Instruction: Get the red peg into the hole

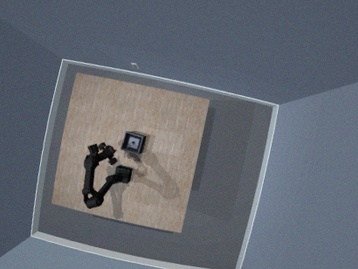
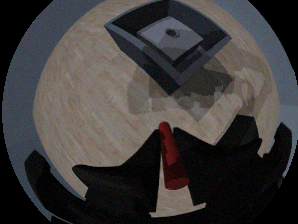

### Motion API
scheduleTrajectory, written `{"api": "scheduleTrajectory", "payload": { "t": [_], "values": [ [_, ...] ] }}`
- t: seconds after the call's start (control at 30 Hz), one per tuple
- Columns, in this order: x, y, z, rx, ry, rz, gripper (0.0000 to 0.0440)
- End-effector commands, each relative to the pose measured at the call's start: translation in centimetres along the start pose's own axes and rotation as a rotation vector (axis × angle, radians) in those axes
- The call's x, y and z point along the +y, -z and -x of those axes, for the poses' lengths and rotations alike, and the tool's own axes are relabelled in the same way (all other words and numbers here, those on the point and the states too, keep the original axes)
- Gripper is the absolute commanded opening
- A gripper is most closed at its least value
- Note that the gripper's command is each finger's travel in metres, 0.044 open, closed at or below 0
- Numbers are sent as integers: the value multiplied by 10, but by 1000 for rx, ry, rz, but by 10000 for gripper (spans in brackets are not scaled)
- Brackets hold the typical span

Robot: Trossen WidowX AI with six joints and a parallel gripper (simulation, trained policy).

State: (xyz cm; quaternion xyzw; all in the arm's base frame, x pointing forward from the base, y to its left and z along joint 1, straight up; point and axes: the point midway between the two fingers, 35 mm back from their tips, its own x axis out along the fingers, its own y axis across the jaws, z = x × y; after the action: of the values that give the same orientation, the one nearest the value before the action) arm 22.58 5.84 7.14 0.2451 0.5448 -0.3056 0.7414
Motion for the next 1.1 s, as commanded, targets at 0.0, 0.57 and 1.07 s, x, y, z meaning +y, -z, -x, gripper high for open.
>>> {"api": "scheduleTrajectory", "payload": {
  "t": [0.0, 0.57, 1.07],
  "values": [
    [3, -15, 10, -28, -13, -2, 0],
    [-6, -84, 16, -60, 11, -84, 0],
    [-22, -131, -7, -58, 26, -189, 2]
  ]
}}
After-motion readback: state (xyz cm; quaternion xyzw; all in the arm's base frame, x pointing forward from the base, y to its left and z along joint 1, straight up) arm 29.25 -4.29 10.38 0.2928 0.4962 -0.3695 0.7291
